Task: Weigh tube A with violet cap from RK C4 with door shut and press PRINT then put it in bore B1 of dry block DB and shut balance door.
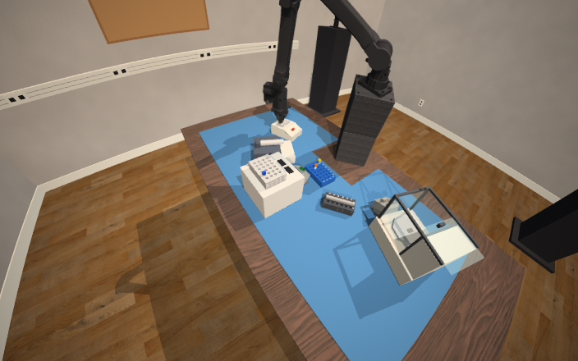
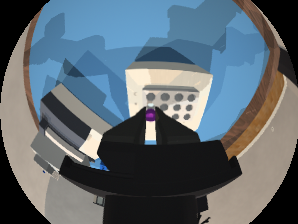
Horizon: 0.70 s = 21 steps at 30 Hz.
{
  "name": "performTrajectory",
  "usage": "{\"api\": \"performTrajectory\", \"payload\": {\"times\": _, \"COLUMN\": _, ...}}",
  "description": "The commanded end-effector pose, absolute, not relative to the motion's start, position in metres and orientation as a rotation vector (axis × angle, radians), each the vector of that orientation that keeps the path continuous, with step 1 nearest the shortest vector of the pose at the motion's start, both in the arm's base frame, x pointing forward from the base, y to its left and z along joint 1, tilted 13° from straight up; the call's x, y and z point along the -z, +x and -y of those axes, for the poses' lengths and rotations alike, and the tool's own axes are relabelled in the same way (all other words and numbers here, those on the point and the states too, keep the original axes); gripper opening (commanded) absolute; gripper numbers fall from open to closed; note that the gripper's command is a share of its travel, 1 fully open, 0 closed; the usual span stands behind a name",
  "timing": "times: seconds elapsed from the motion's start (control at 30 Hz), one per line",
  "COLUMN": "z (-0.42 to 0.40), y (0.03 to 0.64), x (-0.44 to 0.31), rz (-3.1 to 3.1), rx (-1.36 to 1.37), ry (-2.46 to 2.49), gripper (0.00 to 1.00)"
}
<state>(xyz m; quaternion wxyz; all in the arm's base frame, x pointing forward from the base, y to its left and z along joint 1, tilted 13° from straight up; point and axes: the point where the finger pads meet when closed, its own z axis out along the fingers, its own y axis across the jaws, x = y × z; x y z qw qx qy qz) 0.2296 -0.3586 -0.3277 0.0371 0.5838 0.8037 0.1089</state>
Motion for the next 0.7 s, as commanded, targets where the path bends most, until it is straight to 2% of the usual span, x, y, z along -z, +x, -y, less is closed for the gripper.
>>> {"api": "performTrajectory", "payload": {"times": 0.0, "z": 0.3507, "y": 0.2279, "x": 0.3351, "rz": -2.472, "rx": -0.354, "ry": 1.820, "gripper": 0.09}}
{"api": "performTrajectory", "payload": {"times": 0.67, "z": 0.3513, "y": 0.2276, "x": 0.3354, "rz": -2.473, "rx": -0.355, "ry": 1.822, "gripper": 0.09}}
